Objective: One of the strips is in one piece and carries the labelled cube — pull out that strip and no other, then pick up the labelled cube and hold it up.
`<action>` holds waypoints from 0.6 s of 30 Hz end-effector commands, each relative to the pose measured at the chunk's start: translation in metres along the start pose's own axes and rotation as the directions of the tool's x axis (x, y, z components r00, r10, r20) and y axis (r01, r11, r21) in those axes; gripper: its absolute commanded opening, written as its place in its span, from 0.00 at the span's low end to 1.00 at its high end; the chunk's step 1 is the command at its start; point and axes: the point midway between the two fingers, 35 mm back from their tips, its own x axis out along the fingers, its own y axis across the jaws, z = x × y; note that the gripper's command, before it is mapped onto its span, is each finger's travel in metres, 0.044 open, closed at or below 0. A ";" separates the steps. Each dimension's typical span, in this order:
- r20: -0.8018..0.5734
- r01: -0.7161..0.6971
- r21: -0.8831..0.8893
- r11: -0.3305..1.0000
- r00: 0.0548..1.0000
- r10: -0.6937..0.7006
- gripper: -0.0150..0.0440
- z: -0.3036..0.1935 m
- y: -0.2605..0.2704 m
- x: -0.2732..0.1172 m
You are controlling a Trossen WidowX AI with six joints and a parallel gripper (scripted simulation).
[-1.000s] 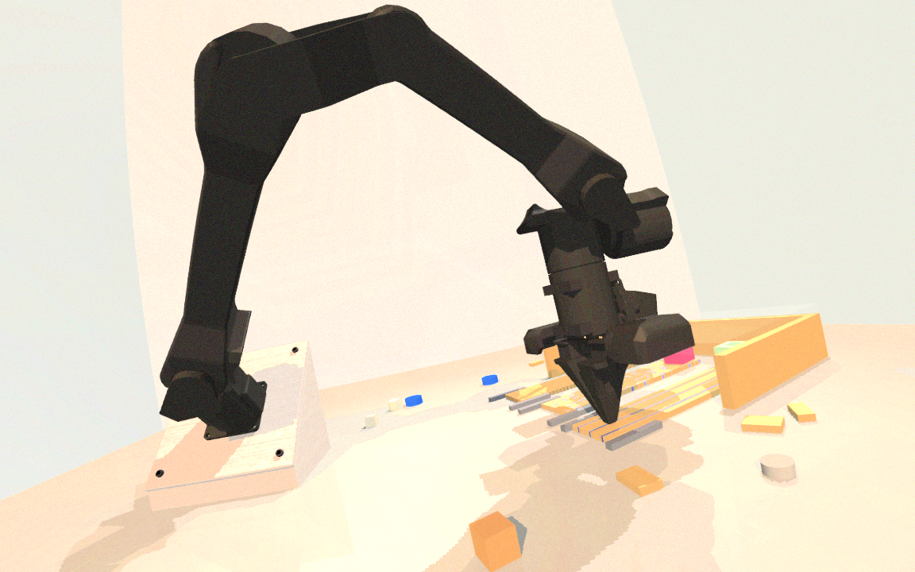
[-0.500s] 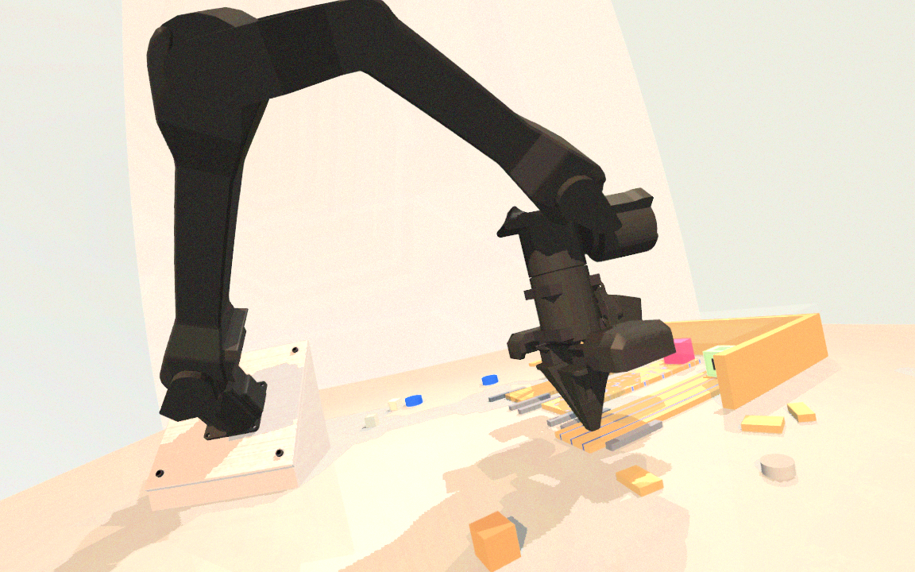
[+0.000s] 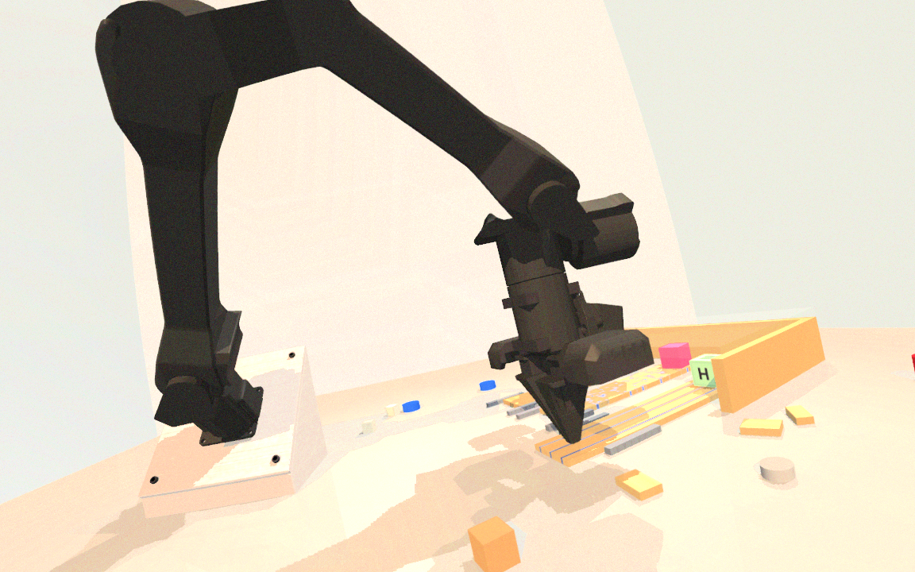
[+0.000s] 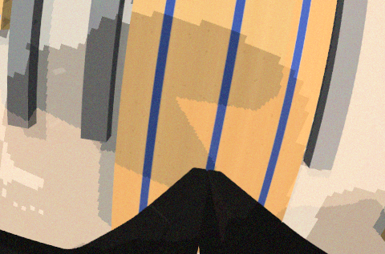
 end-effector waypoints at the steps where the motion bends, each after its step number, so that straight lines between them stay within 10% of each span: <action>1: -0.019 0.000 -0.011 1.000 1.000 0.000 0.25 -0.012 0.001 0.005; 18: -0.020 0.000 -0.012 1.000 1.000 0.000 0.25 -0.037 0.000 0.005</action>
